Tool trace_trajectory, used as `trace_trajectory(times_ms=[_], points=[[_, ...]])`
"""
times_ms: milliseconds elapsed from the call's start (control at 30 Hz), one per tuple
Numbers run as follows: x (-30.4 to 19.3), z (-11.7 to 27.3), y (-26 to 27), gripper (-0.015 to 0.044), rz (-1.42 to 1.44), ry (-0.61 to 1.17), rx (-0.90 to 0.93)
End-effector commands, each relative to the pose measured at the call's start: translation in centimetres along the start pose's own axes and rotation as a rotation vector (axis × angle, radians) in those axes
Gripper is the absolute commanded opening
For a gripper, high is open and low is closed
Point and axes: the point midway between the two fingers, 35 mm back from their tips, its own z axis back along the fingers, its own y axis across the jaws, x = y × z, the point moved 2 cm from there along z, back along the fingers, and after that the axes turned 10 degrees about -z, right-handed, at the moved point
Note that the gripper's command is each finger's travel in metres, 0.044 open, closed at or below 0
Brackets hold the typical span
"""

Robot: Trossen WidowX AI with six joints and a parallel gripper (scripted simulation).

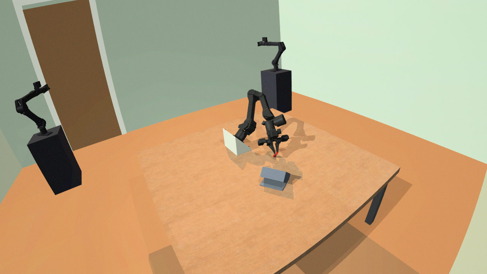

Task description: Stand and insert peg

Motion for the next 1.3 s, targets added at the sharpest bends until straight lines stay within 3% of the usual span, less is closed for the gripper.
trace_trajectory(times_ms=[0, 1267], points=[[-0.2, 0.2, -0.1, 0.0051, -0.002, -0.03, 0.005], [-2.5, 2.1, -0.5, 0.0051, -0.007, -0.354, 0.063]])
